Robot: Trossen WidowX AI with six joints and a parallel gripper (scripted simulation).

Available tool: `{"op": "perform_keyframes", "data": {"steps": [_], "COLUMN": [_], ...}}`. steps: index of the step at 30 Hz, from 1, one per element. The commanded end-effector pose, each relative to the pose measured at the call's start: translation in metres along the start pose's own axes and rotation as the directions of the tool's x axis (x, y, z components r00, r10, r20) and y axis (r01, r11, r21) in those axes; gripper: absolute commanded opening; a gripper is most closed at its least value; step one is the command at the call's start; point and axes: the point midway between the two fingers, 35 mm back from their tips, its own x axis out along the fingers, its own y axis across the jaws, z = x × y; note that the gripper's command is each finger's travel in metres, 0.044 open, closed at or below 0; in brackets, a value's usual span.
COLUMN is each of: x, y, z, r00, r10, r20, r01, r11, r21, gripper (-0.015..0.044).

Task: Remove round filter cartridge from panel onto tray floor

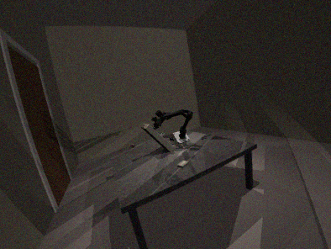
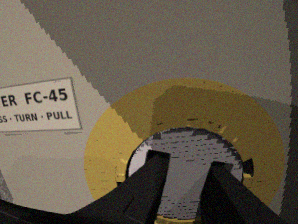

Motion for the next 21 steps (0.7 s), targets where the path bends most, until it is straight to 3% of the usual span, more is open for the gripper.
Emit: {"op": "perform_keyframes", "data": {"steps": [1, 13, 21], "x": [0.003, 0.003, -0.012], "y": [0.0, 0.0, -0.003], "z": [0.0, 0.0, 0.001], "r00": [1.0, 1.0, 1.0], "r10": [-0.008, -0.008, -0.017], "r20": [-0.001, -0.001, -0.008], "r01": [0.008, 0.007, 0.011], "r11": [0.991, 0.857, 0.883], "r21": [-0.132, -0.516, -0.469], "gripper": [0.0, 0.0, 0.0]}}
